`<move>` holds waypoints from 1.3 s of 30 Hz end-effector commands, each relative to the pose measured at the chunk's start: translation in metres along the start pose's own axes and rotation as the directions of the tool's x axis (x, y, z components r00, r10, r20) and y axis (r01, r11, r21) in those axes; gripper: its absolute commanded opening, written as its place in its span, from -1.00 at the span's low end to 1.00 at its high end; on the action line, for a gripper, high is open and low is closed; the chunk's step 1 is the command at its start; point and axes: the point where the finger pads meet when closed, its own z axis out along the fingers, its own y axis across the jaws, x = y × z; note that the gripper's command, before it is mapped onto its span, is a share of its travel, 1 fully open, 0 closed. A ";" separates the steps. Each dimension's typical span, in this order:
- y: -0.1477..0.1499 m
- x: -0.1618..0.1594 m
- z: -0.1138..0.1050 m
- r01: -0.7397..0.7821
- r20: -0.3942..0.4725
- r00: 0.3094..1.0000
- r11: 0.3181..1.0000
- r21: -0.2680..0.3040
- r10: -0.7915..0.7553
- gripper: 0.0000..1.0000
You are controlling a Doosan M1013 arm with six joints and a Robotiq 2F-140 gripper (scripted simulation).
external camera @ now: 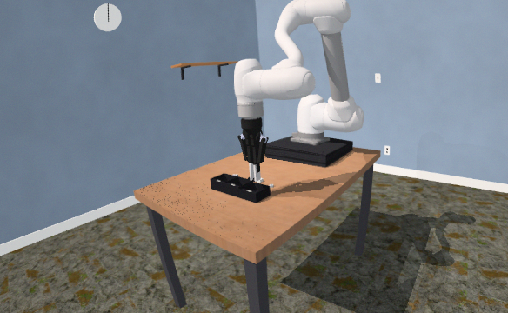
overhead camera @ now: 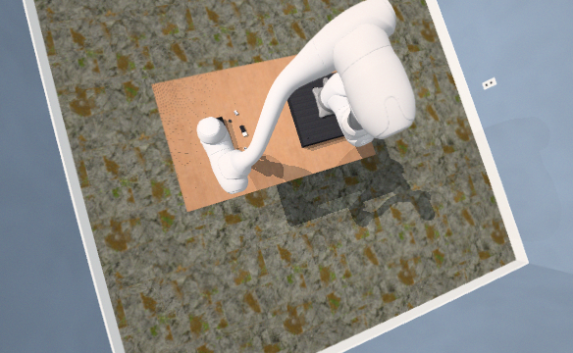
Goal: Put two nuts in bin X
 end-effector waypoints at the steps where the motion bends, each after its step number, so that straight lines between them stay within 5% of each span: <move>1: 0.000 0.004 -0.002 -0.002 -0.002 1.000 1.000 0.004 0.002 -0.84; 39: 0.000 0.001 0.050 -0.002 -0.002 1.000 1.000 0.004 0.002 -0.84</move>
